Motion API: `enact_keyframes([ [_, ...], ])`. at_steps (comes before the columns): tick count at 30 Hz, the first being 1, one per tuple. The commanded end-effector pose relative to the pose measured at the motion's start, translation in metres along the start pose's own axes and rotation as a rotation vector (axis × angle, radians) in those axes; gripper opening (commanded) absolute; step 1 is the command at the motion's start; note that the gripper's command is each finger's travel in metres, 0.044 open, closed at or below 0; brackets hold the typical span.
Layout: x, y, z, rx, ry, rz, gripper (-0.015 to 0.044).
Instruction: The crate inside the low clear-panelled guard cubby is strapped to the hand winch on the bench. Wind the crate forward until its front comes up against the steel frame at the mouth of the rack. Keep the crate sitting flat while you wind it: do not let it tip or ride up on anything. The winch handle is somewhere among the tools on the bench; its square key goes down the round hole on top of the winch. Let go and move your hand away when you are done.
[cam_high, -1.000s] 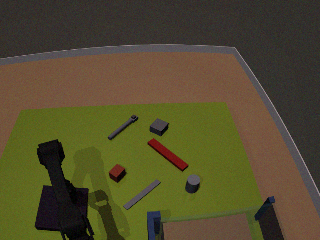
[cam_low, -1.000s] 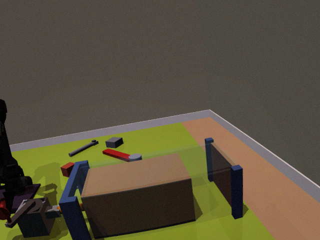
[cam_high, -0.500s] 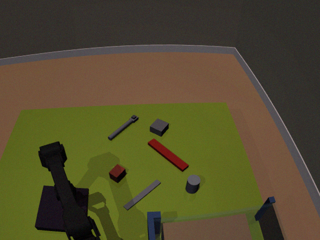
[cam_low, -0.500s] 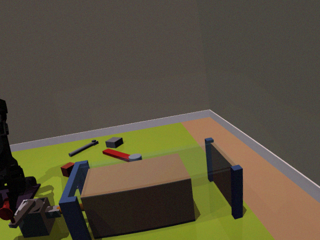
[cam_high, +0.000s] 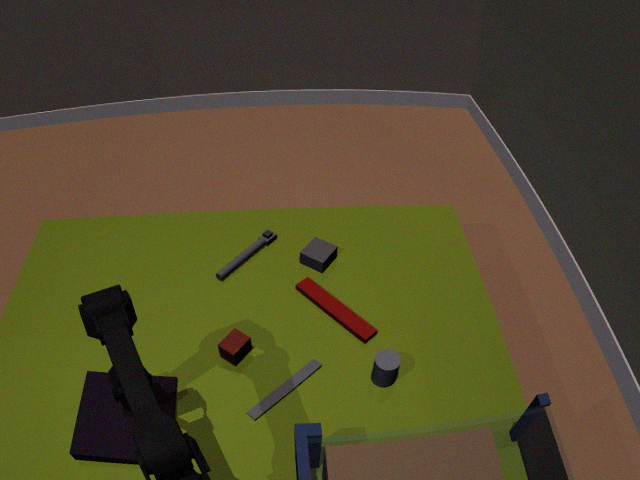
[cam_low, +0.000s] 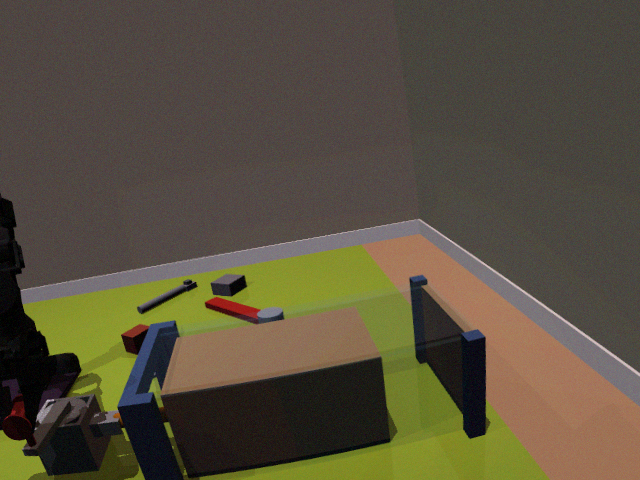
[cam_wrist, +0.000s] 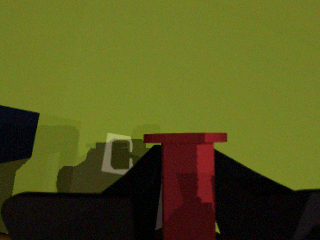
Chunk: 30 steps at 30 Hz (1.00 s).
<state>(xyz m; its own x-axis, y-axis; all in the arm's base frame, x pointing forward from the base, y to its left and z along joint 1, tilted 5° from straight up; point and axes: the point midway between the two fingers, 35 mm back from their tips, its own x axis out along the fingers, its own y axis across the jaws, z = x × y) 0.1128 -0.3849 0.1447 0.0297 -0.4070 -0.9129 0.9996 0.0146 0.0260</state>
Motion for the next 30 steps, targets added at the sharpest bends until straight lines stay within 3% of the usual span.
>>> enact_keyframes([
  [1, -0.0026, 0.0292, -0.0015, -0.034, 0.0, 0.071, 0.0],
  [30, -0.0032, 0.0354, -0.002, -0.034, 0.0, 0.071, 0.0],
])
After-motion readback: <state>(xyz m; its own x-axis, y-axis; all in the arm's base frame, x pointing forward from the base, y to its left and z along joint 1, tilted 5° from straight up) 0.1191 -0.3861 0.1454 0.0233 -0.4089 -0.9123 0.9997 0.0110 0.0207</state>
